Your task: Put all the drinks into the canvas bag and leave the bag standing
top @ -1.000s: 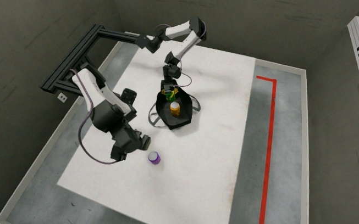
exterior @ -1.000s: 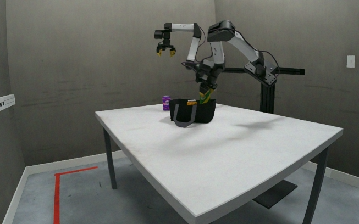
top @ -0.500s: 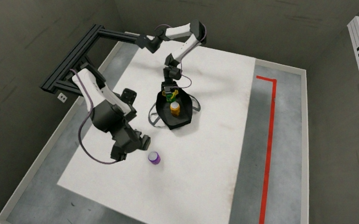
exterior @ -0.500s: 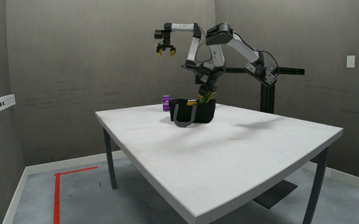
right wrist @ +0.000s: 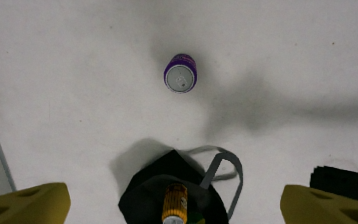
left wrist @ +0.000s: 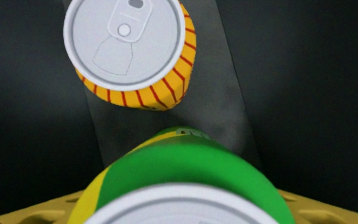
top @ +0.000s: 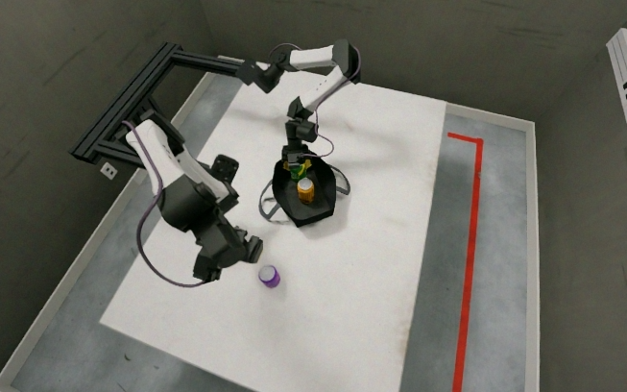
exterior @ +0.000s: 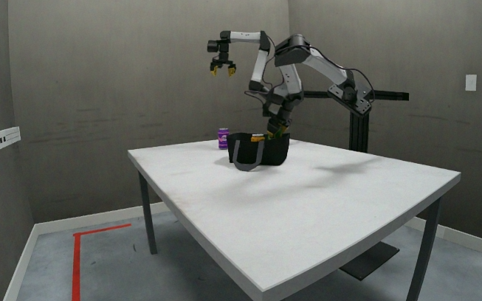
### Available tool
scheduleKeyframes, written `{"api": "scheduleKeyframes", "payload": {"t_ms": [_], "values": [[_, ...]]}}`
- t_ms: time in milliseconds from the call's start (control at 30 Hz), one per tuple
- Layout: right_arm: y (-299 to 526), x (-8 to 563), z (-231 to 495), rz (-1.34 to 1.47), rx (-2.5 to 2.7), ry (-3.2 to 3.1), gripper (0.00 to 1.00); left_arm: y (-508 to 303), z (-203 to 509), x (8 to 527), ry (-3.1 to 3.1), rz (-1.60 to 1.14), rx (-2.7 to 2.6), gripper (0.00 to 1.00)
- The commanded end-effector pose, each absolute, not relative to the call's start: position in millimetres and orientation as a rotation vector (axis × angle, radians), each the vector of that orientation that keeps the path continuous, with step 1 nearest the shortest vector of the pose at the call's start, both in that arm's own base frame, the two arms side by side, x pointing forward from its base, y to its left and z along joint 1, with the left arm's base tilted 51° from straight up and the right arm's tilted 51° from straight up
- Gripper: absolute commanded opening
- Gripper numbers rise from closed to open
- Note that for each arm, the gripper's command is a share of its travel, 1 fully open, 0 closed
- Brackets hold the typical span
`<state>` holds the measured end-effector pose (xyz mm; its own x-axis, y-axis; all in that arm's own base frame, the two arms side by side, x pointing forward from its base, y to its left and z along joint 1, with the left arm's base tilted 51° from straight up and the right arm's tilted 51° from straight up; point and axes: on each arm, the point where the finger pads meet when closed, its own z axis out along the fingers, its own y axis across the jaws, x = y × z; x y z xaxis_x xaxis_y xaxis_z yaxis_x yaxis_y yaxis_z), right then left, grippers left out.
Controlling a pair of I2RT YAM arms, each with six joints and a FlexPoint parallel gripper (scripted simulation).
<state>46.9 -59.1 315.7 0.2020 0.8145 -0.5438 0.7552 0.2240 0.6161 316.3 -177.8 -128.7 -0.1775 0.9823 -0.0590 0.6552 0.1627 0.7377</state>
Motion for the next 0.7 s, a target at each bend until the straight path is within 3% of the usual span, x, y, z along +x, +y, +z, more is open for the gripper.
{"api": "scheduleKeyframes", "payload": {"t_ms": [0,667], "values": [[-58,46,319,0.079,1.526,1.553,1.00,-191,-125,330,1.859,0.730,1.511,0.67],[-58,46,319,0.079,1.526,1.553,1.00,-184,-133,339,1.861,0.734,1.508,0.67]]}}
